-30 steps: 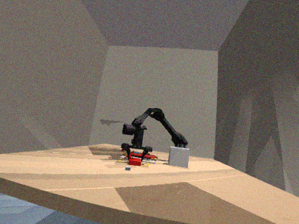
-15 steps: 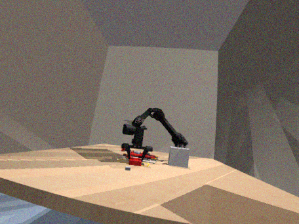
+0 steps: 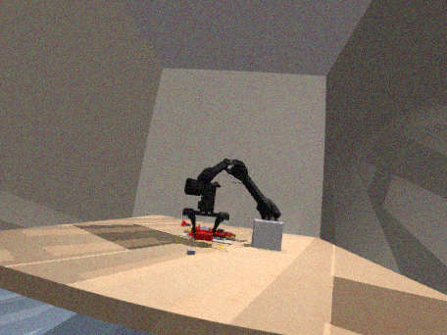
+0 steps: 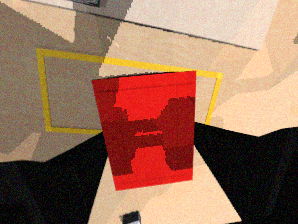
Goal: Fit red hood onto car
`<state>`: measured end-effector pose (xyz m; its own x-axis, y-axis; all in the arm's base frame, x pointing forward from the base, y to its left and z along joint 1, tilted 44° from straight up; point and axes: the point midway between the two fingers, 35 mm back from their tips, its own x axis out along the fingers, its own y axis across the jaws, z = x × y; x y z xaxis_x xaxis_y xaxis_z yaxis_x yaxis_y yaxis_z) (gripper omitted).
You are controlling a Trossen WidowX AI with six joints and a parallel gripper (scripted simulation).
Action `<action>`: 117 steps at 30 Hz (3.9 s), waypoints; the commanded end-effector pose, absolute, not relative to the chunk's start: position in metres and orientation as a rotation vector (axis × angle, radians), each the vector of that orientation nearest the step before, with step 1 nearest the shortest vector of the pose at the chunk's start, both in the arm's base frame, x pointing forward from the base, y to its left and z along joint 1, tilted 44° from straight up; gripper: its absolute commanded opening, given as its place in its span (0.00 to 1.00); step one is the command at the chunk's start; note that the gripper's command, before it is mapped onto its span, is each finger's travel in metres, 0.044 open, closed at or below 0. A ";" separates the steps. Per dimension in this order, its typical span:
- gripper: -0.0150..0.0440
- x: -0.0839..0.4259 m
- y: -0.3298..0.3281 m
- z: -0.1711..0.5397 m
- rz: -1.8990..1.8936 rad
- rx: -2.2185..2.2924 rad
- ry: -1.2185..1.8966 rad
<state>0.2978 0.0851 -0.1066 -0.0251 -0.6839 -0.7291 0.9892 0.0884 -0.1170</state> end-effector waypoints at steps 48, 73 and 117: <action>0.25 0.318 0.101 -0.026 -1.295 0.329 0.936; 0.25 0.331 0.057 0.019 -1.091 0.051 1.148; 0.25 0.328 -0.026 0.094 -0.706 -0.452 1.435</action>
